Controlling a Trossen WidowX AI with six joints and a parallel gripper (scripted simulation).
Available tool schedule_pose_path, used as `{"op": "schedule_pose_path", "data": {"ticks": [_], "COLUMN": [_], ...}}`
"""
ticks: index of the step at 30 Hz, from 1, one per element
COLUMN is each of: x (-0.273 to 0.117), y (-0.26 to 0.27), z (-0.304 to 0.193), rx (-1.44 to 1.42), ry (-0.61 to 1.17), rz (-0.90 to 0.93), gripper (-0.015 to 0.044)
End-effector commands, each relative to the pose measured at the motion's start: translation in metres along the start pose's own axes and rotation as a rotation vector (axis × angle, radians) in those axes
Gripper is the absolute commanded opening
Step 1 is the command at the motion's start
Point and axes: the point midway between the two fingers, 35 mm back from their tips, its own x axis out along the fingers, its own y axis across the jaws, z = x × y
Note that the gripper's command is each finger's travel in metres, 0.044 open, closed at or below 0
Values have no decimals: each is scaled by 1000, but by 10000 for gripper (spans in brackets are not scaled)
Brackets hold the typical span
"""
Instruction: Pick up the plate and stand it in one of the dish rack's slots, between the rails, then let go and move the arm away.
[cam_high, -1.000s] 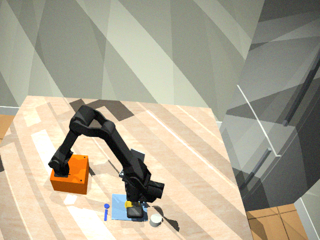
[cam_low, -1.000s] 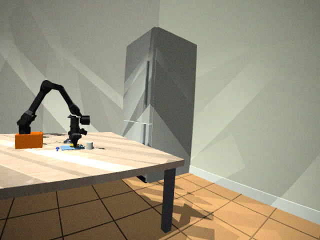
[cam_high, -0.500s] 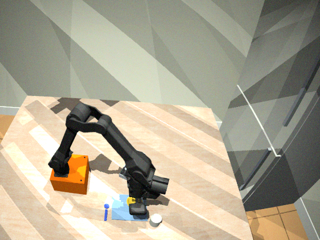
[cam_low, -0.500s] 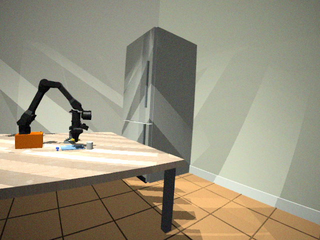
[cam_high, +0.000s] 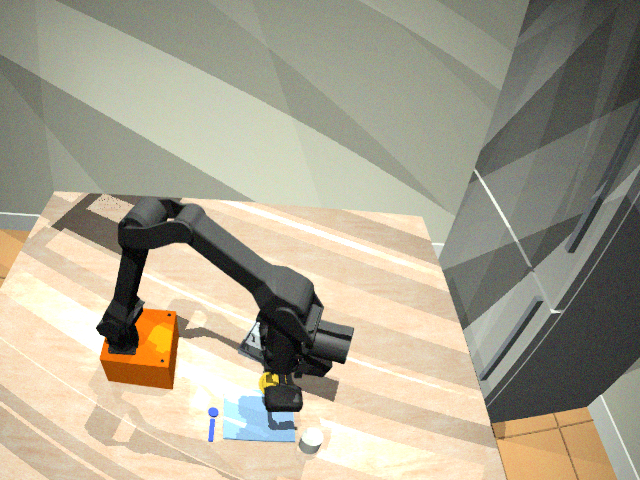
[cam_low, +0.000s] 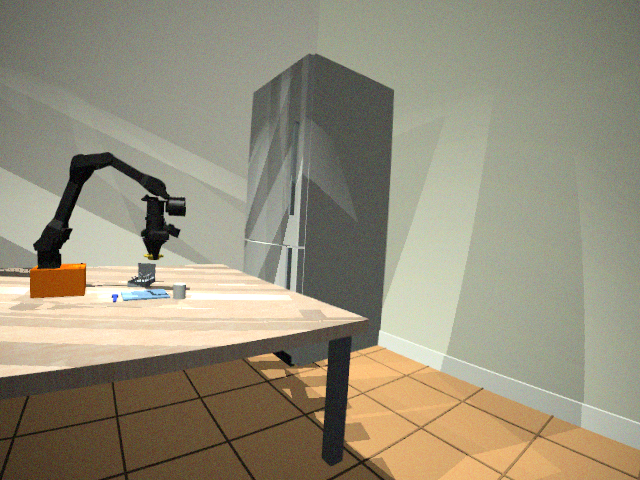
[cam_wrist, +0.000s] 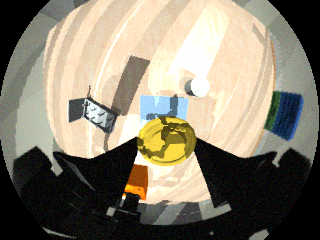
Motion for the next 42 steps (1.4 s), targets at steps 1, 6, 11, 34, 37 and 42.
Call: {"op": "schedule_pose_path", "data": {"ticks": [1, 6, 11, 34, 37, 42], "x": [-20, -42, -51, -47, -37, -19], "y": [0, 0, 0, 133, 136, 140], "z": [0, 0, -1, -51, -46, -39], "rx": [-3, -3, -3, 462, 406, 306], "ry": [-6, -6, -6, 4, 16, 22], "rz": [0, 0, 0, 26, 83, 184], "gripper": [0, 0, 0, 0, 0, 0]}}
